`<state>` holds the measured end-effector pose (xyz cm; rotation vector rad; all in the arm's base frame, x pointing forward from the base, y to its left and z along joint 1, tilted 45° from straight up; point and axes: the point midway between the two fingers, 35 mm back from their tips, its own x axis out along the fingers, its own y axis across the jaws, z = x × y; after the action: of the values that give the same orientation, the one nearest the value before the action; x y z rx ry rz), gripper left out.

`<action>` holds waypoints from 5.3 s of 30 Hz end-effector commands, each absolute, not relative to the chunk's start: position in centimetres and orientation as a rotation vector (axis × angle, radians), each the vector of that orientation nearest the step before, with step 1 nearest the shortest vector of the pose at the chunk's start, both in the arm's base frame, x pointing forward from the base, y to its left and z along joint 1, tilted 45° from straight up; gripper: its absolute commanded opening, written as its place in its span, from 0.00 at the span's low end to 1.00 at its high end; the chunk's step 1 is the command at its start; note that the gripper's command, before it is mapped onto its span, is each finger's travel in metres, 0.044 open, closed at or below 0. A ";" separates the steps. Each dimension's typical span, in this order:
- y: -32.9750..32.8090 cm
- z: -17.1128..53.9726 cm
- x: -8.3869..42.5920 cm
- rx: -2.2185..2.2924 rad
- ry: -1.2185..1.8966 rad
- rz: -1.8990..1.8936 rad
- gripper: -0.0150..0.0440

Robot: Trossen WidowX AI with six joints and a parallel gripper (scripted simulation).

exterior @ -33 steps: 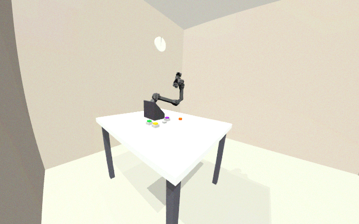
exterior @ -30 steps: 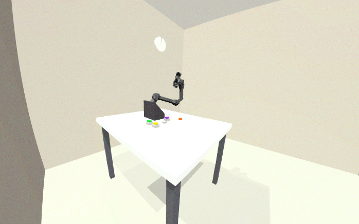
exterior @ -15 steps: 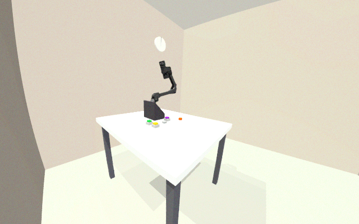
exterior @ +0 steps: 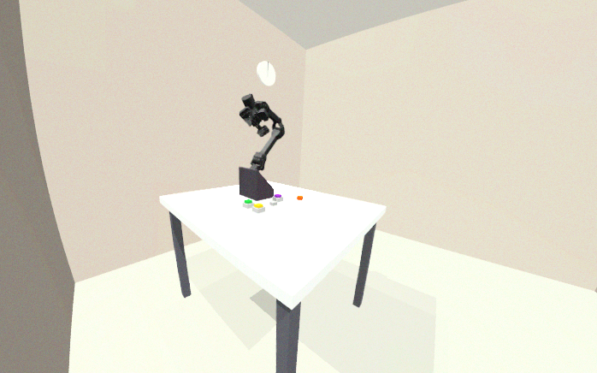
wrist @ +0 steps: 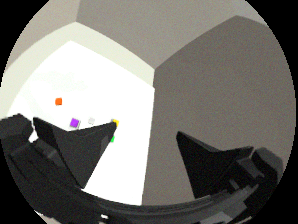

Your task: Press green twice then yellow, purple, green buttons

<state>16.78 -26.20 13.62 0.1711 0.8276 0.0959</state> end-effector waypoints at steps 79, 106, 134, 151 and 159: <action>-5.5 -15.8 19.4 0.576 1.447 0.622 0.29; -7.6 -13.6 19.4 0.575 1.448 0.620 0.29; -5.5 -15.8 19.4 0.576 1.447 0.622 0.29; -5.9 -15.6 19.5 0.568 1.446 0.619 0.29; -8.1 -13.2 19.4 0.575 1.448 0.620 0.29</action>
<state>19.56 -7.61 -13.73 0.5775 1.4398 0.6138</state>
